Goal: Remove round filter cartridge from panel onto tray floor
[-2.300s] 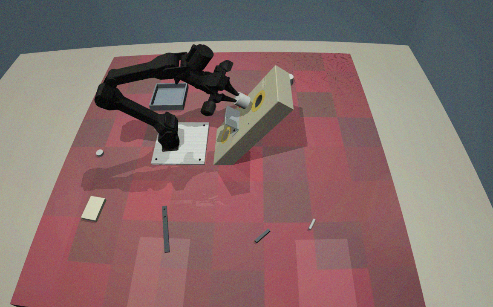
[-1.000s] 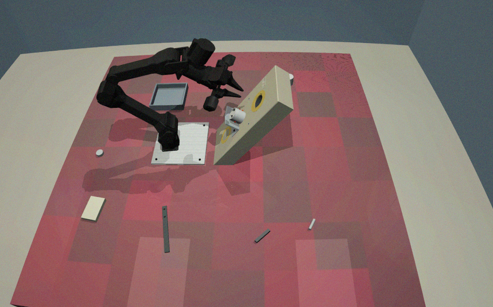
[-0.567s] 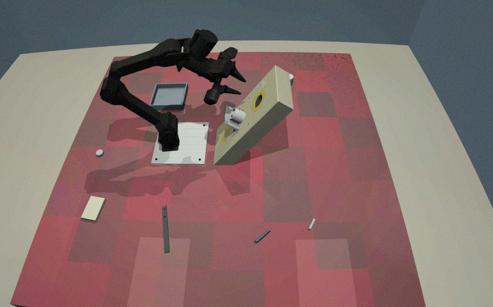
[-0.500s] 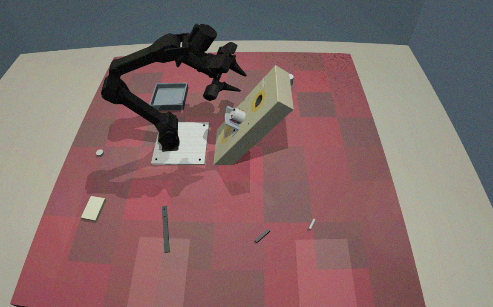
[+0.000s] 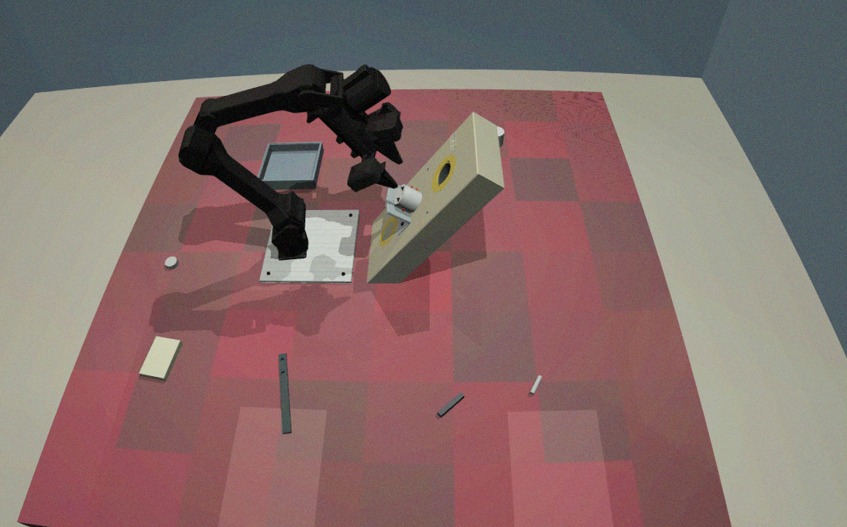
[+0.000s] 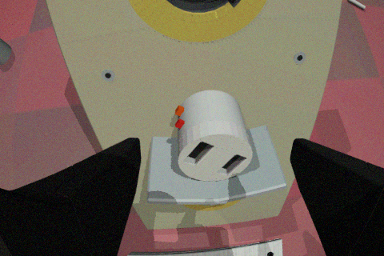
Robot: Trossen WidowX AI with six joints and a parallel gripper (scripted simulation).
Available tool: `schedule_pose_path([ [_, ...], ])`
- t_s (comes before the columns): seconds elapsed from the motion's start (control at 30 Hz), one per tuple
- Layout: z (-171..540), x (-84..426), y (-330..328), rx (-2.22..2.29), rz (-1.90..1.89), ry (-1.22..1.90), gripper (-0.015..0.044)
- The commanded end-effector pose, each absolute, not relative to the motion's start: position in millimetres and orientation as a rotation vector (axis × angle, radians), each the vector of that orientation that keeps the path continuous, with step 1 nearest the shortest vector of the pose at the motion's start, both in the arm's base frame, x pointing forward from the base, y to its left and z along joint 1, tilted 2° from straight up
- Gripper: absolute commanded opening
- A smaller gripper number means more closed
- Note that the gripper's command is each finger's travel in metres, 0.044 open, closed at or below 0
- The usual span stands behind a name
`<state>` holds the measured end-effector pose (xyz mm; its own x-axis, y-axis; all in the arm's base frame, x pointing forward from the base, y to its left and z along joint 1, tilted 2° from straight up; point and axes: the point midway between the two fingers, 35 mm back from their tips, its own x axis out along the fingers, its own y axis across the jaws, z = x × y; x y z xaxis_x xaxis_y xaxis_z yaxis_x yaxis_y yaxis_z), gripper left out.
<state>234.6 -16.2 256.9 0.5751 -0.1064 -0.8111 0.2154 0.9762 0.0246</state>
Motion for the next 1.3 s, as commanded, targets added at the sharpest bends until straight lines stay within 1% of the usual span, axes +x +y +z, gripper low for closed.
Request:
schedule_pose_path([
  [0.0, 236, 225, -15, 0.026, -0.129, 1.024, 0.0305],
  [1.17, 194, 250, -20, 0.025, -0.129, 1.022, 0.0305],
  [1.23, 198, 249, -21, 0.026, -0.136, 1.02, 0.0252],
  [1.27, 198, 249, -21, 0.026, -0.136, 1.02, 0.0246],
])
